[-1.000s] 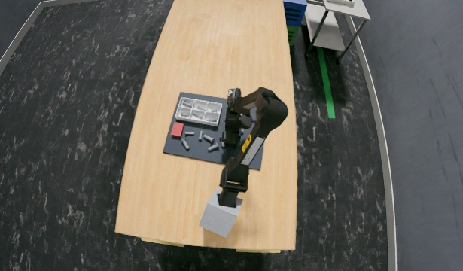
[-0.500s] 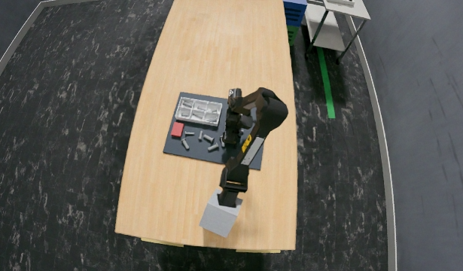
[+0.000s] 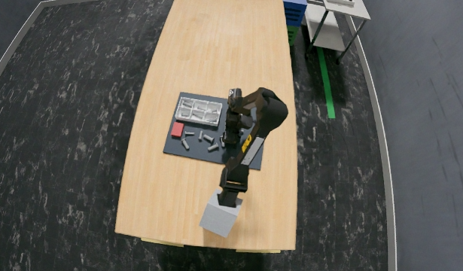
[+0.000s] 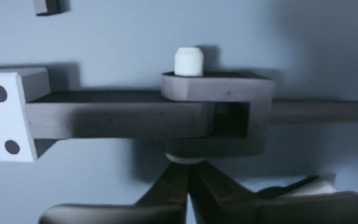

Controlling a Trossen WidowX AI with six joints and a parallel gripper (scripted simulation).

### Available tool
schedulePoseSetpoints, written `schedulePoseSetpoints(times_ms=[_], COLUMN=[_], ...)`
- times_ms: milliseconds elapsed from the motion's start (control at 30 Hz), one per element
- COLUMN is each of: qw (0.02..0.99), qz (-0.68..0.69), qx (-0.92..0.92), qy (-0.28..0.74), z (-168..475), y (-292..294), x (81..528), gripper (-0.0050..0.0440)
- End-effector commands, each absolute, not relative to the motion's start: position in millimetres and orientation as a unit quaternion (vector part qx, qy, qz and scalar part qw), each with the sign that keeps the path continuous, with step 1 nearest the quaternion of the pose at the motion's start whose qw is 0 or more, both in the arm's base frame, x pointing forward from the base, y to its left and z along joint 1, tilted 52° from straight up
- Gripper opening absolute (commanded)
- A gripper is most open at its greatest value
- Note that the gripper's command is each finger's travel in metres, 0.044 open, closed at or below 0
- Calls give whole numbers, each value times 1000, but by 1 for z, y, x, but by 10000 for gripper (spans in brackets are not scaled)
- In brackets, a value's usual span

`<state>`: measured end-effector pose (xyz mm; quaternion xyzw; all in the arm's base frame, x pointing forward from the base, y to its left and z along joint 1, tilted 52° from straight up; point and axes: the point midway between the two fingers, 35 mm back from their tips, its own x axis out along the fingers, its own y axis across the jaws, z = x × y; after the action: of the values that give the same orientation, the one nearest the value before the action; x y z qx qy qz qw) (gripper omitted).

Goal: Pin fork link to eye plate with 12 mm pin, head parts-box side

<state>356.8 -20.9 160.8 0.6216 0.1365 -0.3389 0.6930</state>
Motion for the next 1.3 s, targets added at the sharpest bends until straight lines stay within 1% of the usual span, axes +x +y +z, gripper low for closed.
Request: schedulePoseSetpoints(times_ms=[0, 1267], qw=[694, 694], qz=[-331, -333], qx=[626, 626], qy=[127, 128], z=[170, 168], y=[-22, -20], x=[355, 356], gripper=[-50, -50])
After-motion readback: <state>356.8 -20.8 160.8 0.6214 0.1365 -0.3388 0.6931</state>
